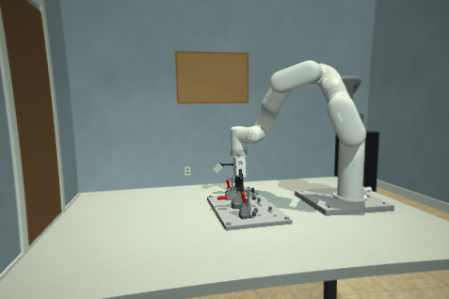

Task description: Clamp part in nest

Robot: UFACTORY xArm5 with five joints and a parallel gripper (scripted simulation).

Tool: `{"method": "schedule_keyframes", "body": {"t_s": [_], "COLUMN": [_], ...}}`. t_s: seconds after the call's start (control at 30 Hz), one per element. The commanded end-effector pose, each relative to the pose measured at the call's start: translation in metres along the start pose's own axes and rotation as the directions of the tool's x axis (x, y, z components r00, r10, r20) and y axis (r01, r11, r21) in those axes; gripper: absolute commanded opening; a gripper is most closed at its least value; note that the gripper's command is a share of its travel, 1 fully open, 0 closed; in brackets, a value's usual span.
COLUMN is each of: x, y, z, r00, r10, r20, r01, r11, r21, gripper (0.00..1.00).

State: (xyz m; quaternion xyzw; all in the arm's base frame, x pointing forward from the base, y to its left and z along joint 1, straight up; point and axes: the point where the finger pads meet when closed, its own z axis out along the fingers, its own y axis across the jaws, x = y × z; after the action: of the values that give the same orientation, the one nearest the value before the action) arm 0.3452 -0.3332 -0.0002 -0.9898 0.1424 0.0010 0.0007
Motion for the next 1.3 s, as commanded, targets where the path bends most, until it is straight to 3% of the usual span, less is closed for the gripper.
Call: {"method": "schedule_keyframes", "body": {"t_s": [0.0,0.33,0.8,1.27], "x": [0.001,0.001,0.001,0.001], "y": [0.001,0.001,0.001,0.001], "z": [-0.003,-0.018,-0.071,-0.11], "r00": [1.0,1.0,1.0,1.0], "r10": [0.0,0.0,0.0,0.0], "r20": [-0.004,-0.004,-0.004,-0.004], "r01": [0.0,0.0,0.0,0.0], "r11": [1.0,1.0,1.0,1.0], "r21": [-0.002,-0.002,-0.002,-0.002], "gripper": [0.0,0.0,0.0,0.0]}}
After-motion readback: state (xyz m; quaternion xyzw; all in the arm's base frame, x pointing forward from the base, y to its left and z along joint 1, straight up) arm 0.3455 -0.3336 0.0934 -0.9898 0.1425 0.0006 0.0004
